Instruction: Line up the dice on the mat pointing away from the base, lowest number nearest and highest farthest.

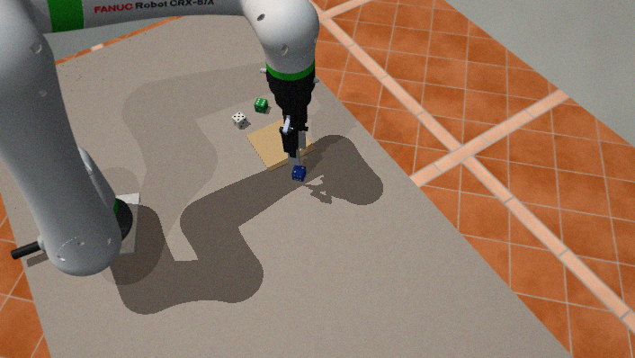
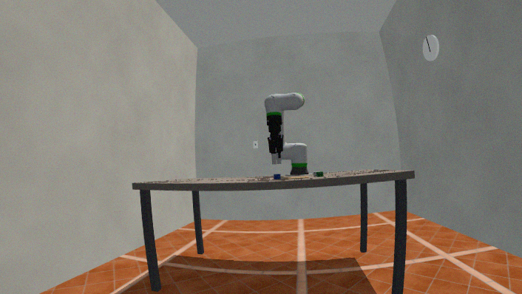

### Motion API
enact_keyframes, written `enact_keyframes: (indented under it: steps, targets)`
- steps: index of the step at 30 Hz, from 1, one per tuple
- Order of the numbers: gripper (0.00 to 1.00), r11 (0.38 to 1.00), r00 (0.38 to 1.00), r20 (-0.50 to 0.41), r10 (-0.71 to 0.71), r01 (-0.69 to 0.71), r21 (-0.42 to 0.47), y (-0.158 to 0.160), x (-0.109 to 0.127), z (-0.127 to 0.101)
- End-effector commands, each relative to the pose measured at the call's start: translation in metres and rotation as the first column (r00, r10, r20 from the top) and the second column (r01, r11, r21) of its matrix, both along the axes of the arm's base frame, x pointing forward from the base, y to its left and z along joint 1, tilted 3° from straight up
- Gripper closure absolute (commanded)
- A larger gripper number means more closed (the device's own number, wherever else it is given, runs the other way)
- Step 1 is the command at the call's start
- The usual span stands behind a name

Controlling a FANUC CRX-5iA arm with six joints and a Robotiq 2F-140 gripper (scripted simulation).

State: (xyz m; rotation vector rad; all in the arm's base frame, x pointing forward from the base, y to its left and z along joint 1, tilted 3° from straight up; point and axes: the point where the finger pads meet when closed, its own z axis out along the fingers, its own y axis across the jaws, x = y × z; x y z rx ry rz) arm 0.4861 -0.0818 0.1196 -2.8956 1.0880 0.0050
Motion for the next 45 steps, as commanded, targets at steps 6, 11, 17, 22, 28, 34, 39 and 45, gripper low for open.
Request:
enact_keyframes:
  steps: [6,11,17,22,28,34,39,45]
  targets:
    - [0.72,1.0,1.0,0.0,0.0,0.0,0.0,0.0,0.0,-0.002]
    - [0.72,1.0,1.0,0.0,0.0,0.0,0.0,0.0,0.0,-0.006]
    - [0.72,1.0,1.0,0.0,0.0,0.0,0.0,0.0,0.0,-0.013]
    - [0.72,1.0,1.0,0.0,0.0,0.0,0.0,0.0,0.0,-0.018]
    - [0.72,1.0,1.0,0.0,0.0,0.0,0.0,0.001,0.001,-0.027]
    - [0.72,1.0,1.0,0.0,0.0,0.0,0.0,0.001,0.001,-0.037]
    - [0.72,1.0,1.0,0.0,0.0,0.0,0.0,0.001,0.001,-0.041]
    - [0.72,1.0,1.0,0.0,0.0,0.0,0.0,0.001,0.001,-0.047]
